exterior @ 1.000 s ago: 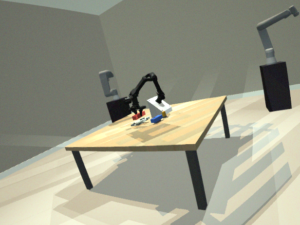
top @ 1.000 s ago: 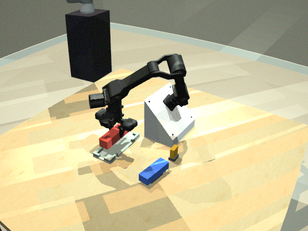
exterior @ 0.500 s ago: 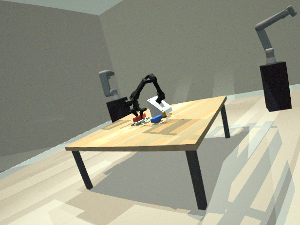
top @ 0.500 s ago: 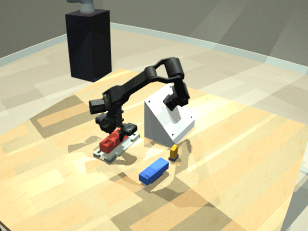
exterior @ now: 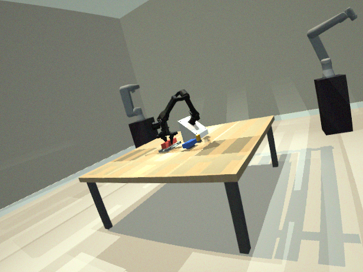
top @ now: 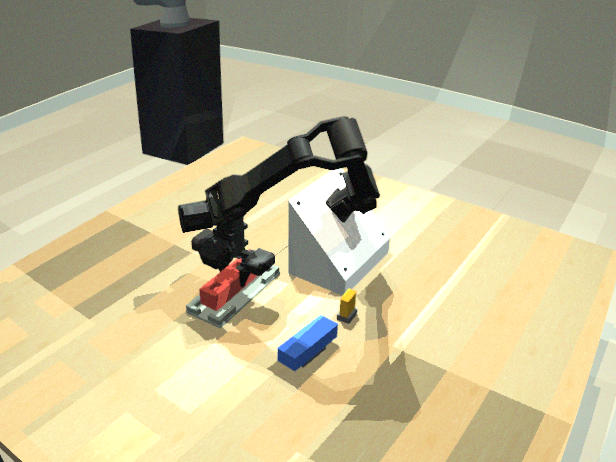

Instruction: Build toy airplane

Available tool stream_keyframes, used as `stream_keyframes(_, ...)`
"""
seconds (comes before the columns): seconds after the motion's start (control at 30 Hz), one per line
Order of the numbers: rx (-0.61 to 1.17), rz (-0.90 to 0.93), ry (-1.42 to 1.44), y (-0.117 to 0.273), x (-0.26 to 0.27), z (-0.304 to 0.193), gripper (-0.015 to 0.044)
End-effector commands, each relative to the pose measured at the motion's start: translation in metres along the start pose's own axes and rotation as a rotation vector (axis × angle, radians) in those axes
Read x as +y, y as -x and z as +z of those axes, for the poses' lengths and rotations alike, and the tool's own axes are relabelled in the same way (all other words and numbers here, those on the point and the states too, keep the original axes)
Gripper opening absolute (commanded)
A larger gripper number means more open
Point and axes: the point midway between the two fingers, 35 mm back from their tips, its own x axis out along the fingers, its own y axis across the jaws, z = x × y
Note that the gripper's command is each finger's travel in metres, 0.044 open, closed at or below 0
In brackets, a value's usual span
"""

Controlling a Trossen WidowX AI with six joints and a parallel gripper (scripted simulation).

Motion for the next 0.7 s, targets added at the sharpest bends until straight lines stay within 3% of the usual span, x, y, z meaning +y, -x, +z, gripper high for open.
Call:
stream_keyframes(0.0,-0.001,-0.001,0.001,0.0006,0.0,0.0003,0.0031)
stream_keyframes(0.5,-0.001,-0.001,0.001,0.0006,0.0,0.0003,0.0425)
stream_keyframes(0.67,-0.001,-0.001,0.001,0.0006,0.0,0.0003,0.044)
